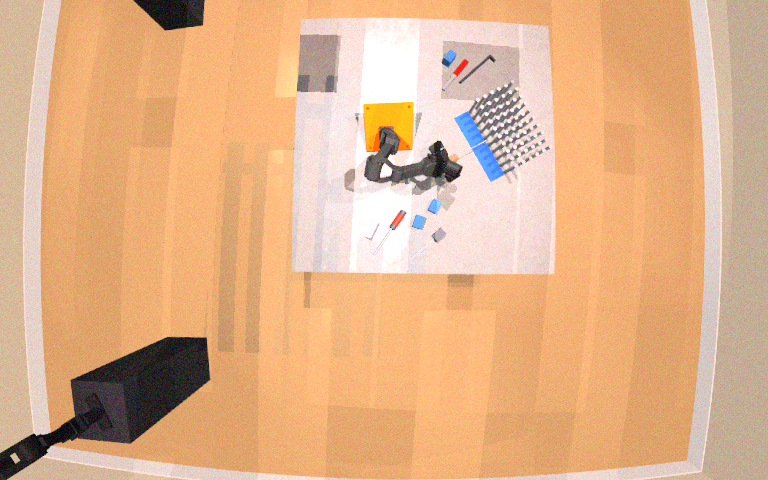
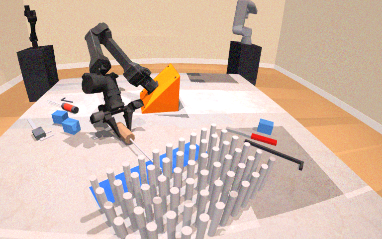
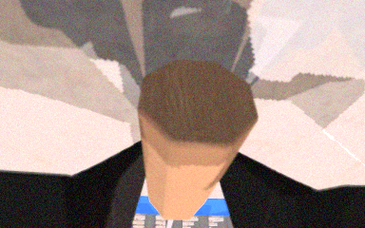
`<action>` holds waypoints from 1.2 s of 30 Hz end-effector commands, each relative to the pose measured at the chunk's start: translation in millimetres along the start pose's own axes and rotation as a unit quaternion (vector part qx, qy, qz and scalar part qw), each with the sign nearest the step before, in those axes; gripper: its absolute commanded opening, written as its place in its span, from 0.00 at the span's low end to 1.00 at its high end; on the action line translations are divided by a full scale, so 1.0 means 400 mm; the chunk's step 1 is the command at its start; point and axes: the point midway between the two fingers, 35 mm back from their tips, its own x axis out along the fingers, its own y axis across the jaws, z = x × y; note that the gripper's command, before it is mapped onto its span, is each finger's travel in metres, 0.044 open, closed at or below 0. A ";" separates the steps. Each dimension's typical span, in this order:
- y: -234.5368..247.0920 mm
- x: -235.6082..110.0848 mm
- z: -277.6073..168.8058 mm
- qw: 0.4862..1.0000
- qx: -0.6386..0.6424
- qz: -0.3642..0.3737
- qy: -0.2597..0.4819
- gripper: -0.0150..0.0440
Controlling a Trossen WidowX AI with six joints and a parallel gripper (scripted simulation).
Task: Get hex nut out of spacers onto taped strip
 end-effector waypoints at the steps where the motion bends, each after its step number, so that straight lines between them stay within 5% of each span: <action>1: 0.010 -0.009 -0.011 1.000 0.004 0.005 0.002 0.25; 36: 0.004 -0.139 0.005 1.000 0.003 -0.003 0.001 0.25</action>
